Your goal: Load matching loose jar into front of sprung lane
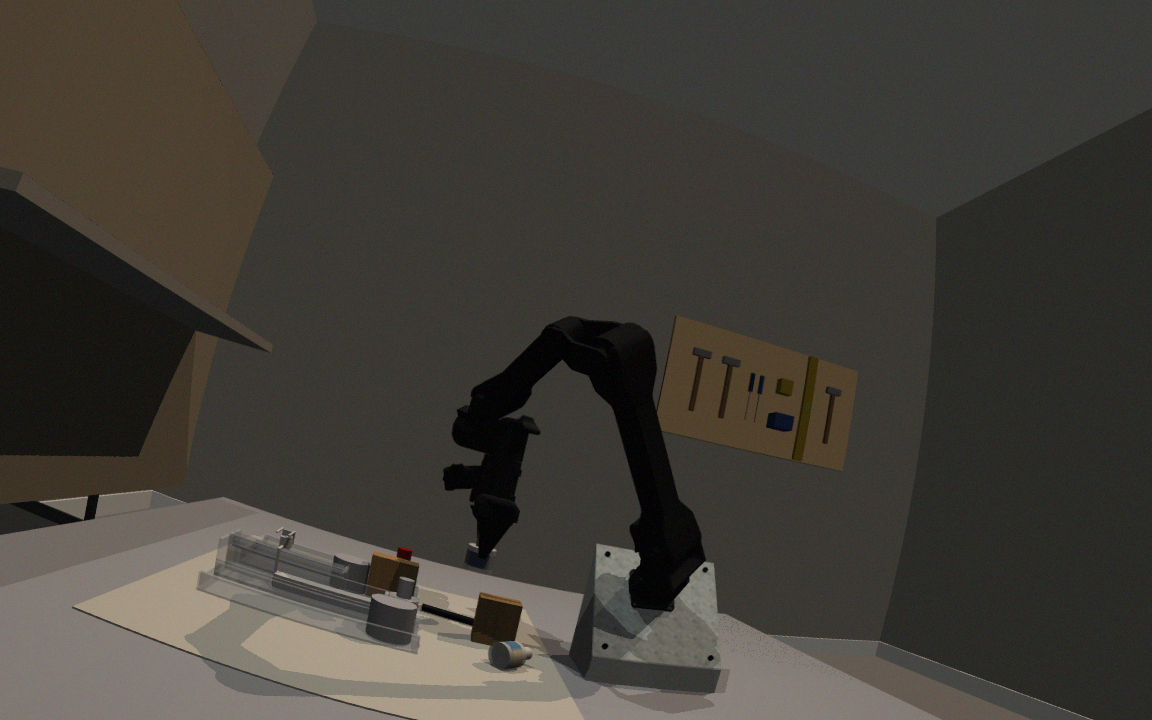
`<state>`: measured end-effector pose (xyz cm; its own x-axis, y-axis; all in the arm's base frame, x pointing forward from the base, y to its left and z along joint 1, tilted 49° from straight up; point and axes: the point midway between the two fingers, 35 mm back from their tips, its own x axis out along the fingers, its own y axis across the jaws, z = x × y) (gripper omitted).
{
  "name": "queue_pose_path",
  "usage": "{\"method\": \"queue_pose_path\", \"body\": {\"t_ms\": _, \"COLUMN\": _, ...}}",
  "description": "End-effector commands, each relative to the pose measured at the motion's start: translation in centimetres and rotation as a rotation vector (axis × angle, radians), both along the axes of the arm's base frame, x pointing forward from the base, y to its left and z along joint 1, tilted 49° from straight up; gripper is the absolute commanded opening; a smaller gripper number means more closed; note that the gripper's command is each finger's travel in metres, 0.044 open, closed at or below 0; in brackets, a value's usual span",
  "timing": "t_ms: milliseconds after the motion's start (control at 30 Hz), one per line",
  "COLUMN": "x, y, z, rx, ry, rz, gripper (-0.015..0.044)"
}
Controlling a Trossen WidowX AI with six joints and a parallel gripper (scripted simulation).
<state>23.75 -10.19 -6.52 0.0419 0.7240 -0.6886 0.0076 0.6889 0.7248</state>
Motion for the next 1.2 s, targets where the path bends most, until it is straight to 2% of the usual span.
{"method": "queue_pose_path", "body": {"t_ms": 0, "x": 1.1, "y": 1.4, "z": 0.8, "rx": 0.002, "ry": -0.003, "rz": -0.002, "gripper": 0.0000}}
{"method": "queue_pose_path", "body": {"t_ms": 567, "x": 5.5, "y": 9.5, "z": 5.1, "rx": 0.040, "ry": -0.030, "rz": 0.027, "gripper": 0.0000}}
{"method": "queue_pose_path", "body": {"t_ms": 1167, "x": 5.7, "y": 11.4, "z": 3.5, "rx": 0.042, "ry": -0.030, "rz": 0.027, "gripper": 0.0000}}
